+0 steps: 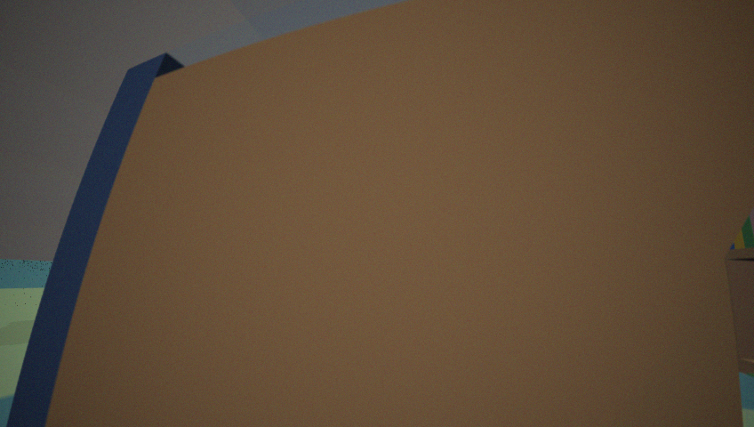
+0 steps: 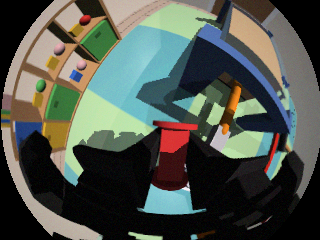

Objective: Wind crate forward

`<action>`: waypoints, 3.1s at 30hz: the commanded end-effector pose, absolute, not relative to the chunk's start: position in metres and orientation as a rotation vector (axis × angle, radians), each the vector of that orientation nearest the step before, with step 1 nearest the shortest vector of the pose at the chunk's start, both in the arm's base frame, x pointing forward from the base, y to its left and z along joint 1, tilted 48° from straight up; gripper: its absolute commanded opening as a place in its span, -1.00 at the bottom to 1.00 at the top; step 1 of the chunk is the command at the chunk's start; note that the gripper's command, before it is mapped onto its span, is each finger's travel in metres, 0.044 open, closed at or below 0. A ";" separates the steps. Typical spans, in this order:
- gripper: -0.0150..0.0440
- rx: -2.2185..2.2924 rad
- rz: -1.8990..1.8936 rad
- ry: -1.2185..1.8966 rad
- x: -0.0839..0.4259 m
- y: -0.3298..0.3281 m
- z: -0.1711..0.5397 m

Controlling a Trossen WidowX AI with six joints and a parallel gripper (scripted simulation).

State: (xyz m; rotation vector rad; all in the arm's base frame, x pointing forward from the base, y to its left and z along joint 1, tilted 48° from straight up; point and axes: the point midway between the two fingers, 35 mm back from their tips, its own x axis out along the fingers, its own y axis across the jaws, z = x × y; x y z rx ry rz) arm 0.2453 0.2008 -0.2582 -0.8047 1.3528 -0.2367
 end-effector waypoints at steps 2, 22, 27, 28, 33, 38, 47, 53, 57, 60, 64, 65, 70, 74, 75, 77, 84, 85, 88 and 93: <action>-0.49 -0.812 -0.225 1.381 0.228 0.204 -0.262; -0.49 -0.812 -0.224 1.383 0.204 0.209 -0.261; -0.49 -0.812 -0.224 1.383 0.197 0.210 -0.260; -0.49 -0.812 -0.224 1.383 0.196 0.210 -0.259; -0.49 -0.812 -0.223 1.384 0.190 0.210 -0.258; -0.49 -0.812 -0.223 1.384 0.184 0.210 -0.257; -0.49 -0.812 -0.223 1.385 0.173 0.210 -0.253; -0.49 -0.812 -0.222 1.386 0.166 0.209 -0.250; -0.49 -0.812 -0.222 1.386 0.162 0.208 -0.248; -0.49 -0.812 -0.222 1.387 0.159 0.207 -0.247; -0.49 -0.812 -0.222 1.387 0.154 0.206 -0.245; -0.49 -0.812 -0.222 1.387 0.153 0.206 -0.244; -0.49 -0.813 -0.222 1.387 0.148 0.204 -0.241; -0.49 -0.813 -0.222 1.388 0.144 0.203 -0.238; -0.49 -0.813 -0.222 1.388 0.143 0.202 -0.238; -0.49 -0.813 -0.222 1.388 0.141 0.201 -0.236; -0.49 -0.813 -0.222 1.389 0.135 0.198 -0.232; -0.49 -0.813 -0.222 1.389 0.134 0.198 -0.231; -0.49 -0.814 -0.222 1.389 0.131 0.196 -0.229; -0.49 -0.814 -0.222 1.389 0.127 0.193 -0.225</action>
